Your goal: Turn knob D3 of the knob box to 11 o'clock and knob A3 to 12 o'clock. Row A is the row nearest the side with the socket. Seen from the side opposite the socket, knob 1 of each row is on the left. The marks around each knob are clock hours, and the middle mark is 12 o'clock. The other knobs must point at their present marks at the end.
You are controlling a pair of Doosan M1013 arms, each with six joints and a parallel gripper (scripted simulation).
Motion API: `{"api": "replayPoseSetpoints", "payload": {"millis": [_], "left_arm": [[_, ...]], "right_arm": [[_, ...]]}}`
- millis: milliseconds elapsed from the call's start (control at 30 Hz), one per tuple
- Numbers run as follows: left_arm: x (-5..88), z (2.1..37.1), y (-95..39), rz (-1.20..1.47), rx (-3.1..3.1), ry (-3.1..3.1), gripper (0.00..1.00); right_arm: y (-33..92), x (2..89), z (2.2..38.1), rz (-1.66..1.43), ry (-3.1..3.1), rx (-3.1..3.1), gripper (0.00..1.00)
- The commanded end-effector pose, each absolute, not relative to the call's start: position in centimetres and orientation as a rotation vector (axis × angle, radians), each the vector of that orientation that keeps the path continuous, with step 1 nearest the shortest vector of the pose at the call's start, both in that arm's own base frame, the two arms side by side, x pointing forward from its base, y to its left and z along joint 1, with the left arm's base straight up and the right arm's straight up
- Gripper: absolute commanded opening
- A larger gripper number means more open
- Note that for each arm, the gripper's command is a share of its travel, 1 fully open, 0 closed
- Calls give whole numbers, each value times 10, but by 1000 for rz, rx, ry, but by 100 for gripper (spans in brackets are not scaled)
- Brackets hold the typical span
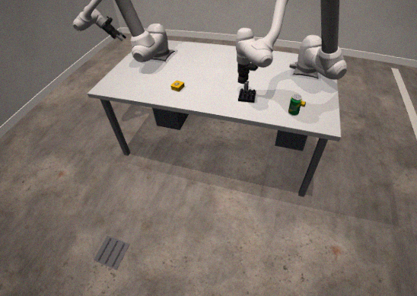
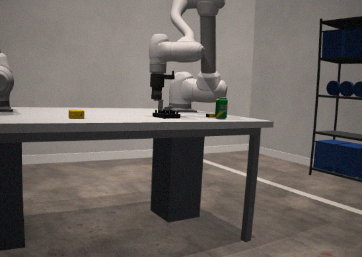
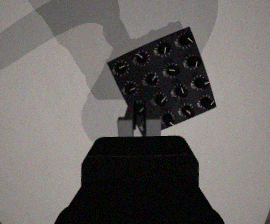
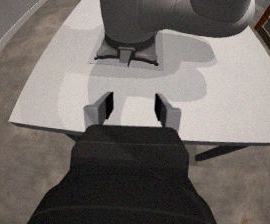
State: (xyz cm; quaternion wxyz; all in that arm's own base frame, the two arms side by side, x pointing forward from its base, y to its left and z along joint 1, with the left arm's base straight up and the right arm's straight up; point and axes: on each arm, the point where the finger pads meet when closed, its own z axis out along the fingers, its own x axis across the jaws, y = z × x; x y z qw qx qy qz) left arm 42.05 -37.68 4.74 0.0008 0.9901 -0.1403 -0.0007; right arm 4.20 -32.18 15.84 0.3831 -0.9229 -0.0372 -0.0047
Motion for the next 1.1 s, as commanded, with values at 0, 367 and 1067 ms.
{"api": "replayPoseSetpoints", "payload": {"millis": [0,367,1067], "left_arm": [[421,48,-377,1,3119,-370,30],[421,48,-377,1,3131,-255,30],[421,48,-377,1,3132,-242,46]], "right_arm": [[-322,42,159,-12,-95,-2354,100],[-322,42,159,-12,-95,-2354,100],[-322,42,159,-12,-95,-2354,100]]}}
